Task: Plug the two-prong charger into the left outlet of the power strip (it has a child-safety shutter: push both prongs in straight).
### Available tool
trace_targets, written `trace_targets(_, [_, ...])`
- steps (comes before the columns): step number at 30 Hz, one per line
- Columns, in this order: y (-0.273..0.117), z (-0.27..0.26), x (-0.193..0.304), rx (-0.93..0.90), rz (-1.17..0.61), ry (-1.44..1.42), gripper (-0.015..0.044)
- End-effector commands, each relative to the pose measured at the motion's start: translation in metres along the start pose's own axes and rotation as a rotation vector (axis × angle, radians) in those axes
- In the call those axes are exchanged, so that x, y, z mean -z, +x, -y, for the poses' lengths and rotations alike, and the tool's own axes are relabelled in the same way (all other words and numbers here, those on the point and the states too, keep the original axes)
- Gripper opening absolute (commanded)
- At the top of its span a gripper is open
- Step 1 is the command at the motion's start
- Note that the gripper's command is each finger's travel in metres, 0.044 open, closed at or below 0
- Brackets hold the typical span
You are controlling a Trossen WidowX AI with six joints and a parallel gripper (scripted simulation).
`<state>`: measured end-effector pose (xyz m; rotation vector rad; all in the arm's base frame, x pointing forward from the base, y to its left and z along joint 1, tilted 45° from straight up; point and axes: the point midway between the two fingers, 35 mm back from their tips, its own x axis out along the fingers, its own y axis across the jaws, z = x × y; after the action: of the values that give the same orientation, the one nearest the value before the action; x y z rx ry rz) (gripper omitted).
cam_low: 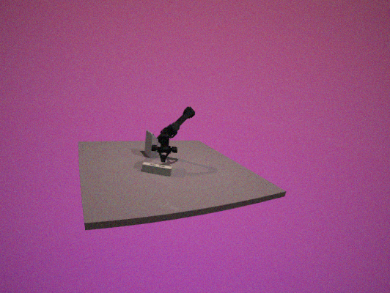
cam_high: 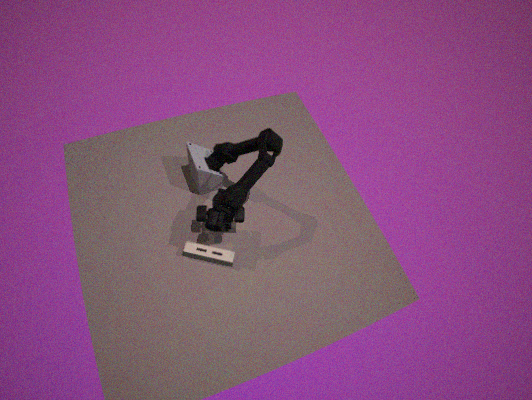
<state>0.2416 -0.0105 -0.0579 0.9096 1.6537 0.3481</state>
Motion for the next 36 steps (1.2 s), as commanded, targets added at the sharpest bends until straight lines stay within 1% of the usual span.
trace_targets(1, [-0.012, 0.000, 0.002, 0.003, 0.003, -0.004, 0.0000])
trace_targets(25, [0.023, -0.012, -0.017, -0.007, 0.003, 0.166, 0.0000])
trace_targets(36, [0.023, -0.011, -0.027, -0.008, 0.003, 0.174, 0.0000])
